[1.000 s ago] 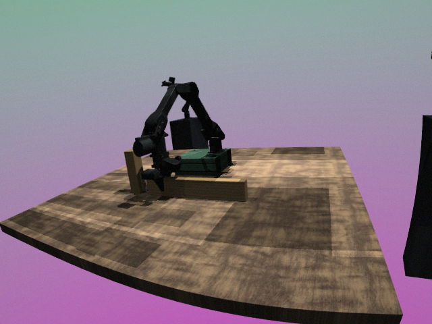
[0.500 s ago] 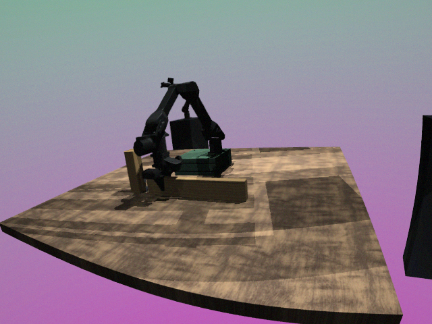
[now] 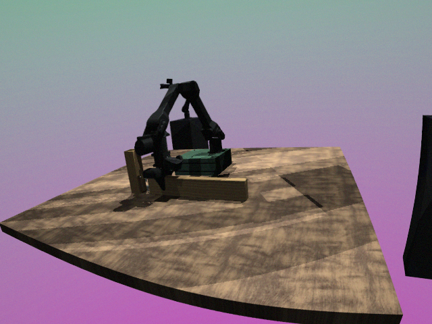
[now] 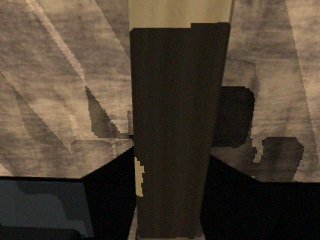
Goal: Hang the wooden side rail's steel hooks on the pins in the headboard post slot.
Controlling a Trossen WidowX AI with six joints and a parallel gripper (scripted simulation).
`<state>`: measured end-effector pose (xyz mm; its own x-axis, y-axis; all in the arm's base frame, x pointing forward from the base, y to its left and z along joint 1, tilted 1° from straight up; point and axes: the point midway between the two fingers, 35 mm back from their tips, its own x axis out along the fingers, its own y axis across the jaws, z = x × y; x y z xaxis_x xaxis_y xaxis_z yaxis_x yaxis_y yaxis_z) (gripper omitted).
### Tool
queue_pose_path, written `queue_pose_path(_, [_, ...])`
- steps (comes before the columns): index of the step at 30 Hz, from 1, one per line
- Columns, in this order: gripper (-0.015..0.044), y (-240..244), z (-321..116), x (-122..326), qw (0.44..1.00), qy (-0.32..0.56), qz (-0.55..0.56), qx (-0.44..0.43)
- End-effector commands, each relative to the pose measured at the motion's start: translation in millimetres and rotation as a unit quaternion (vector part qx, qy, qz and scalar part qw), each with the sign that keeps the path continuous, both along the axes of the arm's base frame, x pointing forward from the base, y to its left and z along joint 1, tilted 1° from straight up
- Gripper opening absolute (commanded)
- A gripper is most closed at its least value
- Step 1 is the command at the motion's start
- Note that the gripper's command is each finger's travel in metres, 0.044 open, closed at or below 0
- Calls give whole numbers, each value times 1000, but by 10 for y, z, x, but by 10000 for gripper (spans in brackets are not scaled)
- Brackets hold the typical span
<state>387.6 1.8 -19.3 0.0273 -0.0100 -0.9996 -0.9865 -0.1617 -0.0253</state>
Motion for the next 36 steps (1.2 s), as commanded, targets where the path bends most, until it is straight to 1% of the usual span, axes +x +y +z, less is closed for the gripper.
queue_pose_path(1, [0, -5, 0, -54, 1000, 5, 4, 0])
queue_pose_path(12, [0, -14, -2, -101, 1000, 5, 4, 0])
queue_pose_path(13, [0, -10, -2, -51, 1000, 0, -1, 0])
queue_pose_path(36, [0, -9, 21, -51, 1000, 5, 4, 0])
